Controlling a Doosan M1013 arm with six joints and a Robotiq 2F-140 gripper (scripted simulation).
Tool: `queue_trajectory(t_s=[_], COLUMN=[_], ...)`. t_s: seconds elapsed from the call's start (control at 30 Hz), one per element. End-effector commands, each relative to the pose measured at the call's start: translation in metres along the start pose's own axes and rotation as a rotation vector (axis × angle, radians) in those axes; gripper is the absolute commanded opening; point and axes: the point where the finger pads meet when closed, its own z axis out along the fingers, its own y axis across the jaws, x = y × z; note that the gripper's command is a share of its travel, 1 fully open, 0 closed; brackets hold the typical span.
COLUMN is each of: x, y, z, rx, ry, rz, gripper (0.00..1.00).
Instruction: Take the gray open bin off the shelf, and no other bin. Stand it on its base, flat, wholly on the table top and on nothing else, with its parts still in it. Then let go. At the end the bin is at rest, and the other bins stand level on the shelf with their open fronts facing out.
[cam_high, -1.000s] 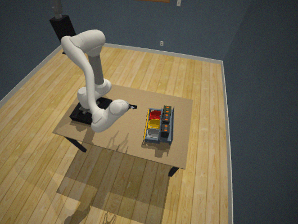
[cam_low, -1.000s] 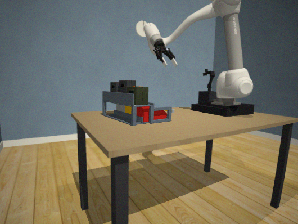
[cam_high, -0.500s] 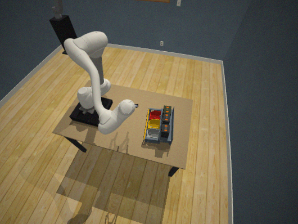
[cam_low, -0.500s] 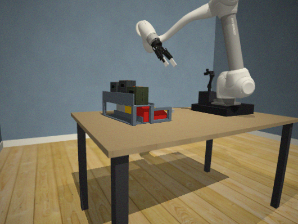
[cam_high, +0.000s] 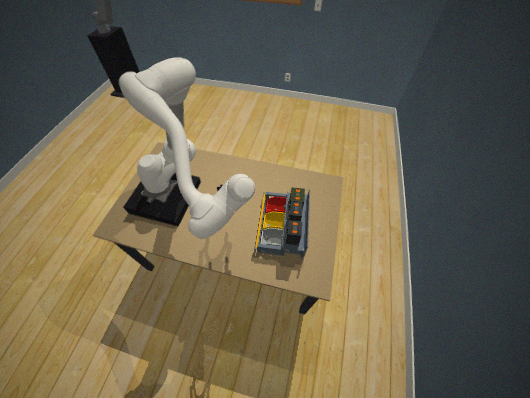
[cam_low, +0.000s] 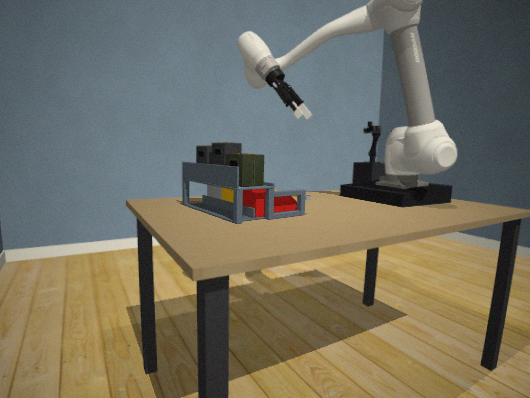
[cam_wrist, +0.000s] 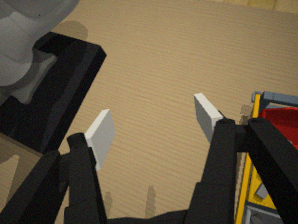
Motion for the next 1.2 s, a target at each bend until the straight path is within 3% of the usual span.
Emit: queue_trajectory(t_s=[0.0,0.17,0.33,0.73,0.9,1.17], x=[0.0002,0.0002,0.0002,0.0002,0.0002,0.0002], y=[0.0013,0.0013,0.0013,0.0013,0.0014,0.0014], z=[0.0008,0.0008,0.0008,0.0008,0.0009,0.0009], rx=[0.005,0.005,0.17,0.17,0.336,0.336], ry=[0.001,0.001,-0.02,-0.02,-0.04,-0.04], rz=[-0.005,-0.005,-0.204,-0.204,-0.403,-0.403], gripper=[0.57,0.57,0.57,0.57,0.57,0.57])
